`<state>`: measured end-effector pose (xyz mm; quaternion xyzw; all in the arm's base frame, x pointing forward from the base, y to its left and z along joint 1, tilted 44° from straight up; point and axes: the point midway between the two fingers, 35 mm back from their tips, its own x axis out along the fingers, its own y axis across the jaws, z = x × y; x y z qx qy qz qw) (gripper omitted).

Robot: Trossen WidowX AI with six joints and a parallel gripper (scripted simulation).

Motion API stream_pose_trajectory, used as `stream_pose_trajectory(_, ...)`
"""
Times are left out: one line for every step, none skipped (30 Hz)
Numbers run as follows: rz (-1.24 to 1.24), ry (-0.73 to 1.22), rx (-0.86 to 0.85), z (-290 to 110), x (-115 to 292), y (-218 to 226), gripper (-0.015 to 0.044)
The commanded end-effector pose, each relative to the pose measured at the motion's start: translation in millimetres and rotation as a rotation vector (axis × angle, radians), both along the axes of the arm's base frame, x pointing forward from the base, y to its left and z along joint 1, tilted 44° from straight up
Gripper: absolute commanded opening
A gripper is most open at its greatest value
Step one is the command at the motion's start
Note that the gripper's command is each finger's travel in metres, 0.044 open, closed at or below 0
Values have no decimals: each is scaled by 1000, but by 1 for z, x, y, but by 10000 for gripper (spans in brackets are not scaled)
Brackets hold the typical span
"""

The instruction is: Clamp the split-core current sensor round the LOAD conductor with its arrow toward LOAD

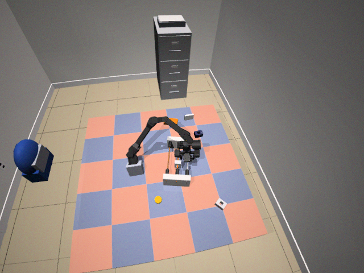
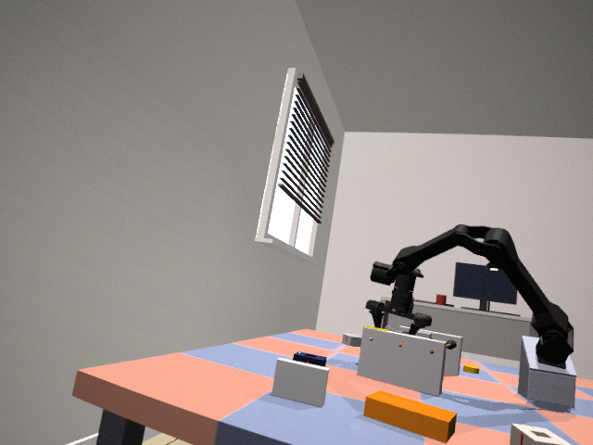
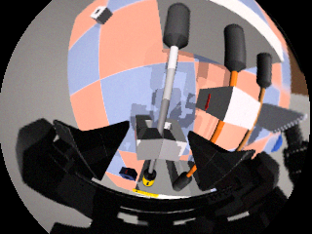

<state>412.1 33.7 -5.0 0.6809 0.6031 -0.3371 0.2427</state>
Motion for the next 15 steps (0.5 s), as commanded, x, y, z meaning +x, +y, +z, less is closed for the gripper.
stream_pose_trajectory(67, 59, 35, 12, 0, -5, 440)
stream_pose_trajectory(67, 59, 35, 12, 0, -5, 440)
stream_pose_trajectory(67, 59, 36, 11, 0, -5, 440)
stream_pose_trajectory(67, 60, 36, 11, 0, -4, 440)
stream_pose_trajectory(67, 60, 36, 10, 0, -4, 440)
stream_pose_trajectory(68, 60, 36, 9, 0, -3, 440)
stream_pose_trajectory(68, 60, 36, 8, 0, -2, 440)
stream_pose_trajectory(68, 60, 36, 7, 0, 0, 440)
stream_pose_trajectory(68, 60, 36, 6, 0, 1, 440)
stream_pose_trajectory(68, 60, 36, 5, 0, 2, 440)
stream_pose_trajectory(68, 60, 36, 3, 0, 3, 440)
stream_pose_trajectory(68, 60, 37, 2, 0, 4, 440)
stream_pose_trajectory(68, 61, 37, 1, 0, 5, 440)
stream_pose_trajectory(69, 61, 37, 0, 0, 7, 440)
stream_pose_trajectory(69, 61, 37, -1, 0, 8, 440)
